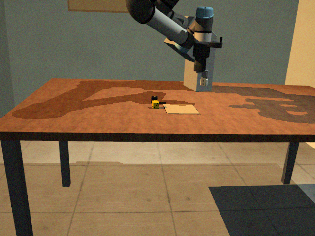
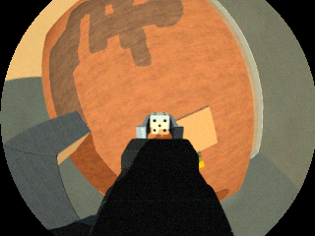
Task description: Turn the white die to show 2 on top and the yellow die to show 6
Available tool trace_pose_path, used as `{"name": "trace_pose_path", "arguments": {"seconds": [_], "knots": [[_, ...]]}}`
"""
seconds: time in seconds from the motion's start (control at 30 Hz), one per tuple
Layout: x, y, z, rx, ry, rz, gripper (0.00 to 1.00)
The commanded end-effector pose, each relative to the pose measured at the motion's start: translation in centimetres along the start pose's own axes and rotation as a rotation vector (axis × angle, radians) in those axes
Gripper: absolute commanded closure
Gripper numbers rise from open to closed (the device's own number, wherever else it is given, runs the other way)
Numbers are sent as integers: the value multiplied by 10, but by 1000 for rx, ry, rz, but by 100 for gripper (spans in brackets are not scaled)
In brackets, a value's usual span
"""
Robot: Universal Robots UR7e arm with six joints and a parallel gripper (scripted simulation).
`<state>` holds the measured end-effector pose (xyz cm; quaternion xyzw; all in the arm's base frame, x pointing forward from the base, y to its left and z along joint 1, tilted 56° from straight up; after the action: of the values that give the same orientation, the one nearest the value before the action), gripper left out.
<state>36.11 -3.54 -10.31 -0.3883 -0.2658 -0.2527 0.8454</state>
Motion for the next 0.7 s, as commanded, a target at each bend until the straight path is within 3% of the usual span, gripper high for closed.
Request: {"name": "trace_pose_path", "arguments": {"seconds": [0.0,0.67], "knots": [[2,4,-1,1,0,-74,43],[20,29,-7,1,1,-637,43]]}}
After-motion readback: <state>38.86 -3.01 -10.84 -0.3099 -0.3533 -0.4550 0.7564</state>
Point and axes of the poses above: the point where the finger pads meet when closed, its own z axis back along the fingers, its own x axis across the jaws, y = z × x, the point moved 4 cm from there along z, back along the fingers, and after that the axes turned 14 degrees about -z, right-handed, at the moved point
